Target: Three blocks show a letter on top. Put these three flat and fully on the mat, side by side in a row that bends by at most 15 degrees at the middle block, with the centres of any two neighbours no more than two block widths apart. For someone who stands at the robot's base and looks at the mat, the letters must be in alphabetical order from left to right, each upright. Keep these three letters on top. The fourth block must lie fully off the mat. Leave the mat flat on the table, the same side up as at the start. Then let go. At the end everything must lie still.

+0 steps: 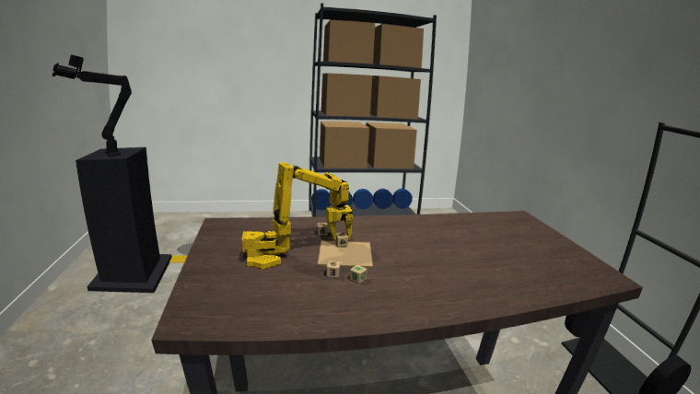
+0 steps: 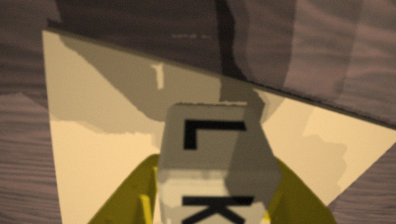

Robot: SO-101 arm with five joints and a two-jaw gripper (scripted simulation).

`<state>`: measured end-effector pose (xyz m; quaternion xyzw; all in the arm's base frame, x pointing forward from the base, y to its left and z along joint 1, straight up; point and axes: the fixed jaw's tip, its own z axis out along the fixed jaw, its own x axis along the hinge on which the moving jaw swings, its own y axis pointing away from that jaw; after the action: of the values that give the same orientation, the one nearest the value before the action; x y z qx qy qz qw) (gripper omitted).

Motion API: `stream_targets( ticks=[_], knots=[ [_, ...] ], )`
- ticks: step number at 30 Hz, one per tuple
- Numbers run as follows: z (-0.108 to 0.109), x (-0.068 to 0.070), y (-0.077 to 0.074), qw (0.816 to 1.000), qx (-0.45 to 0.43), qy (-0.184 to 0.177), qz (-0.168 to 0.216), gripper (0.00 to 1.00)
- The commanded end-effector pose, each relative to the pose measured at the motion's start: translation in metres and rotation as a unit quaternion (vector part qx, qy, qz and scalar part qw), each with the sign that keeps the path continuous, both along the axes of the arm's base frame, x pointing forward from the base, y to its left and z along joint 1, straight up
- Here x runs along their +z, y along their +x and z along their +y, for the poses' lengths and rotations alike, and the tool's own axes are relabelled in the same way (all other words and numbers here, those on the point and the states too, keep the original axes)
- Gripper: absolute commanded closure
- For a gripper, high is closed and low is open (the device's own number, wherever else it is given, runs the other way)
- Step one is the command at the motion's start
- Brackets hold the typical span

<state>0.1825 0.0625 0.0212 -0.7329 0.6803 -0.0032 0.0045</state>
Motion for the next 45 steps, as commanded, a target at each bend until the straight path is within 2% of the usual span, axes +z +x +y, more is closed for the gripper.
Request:
stream_targets(
  ticks=[1,12,31,45],
  knots=[
    [0.0065,0.0166,0.0141,0.998,0.0,0.019,-0.054,0.83],
    [0.0065,0.0166,0.0141,0.998,0.0,0.019,-0.054,0.81],
    [0.0065,0.0166,0.0141,0.998,0.0,0.019,-0.054,0.65],
    [0.0066,0.02,0.0144,0.998,0.0,0.019,-0.054,0.64]
  ],
)
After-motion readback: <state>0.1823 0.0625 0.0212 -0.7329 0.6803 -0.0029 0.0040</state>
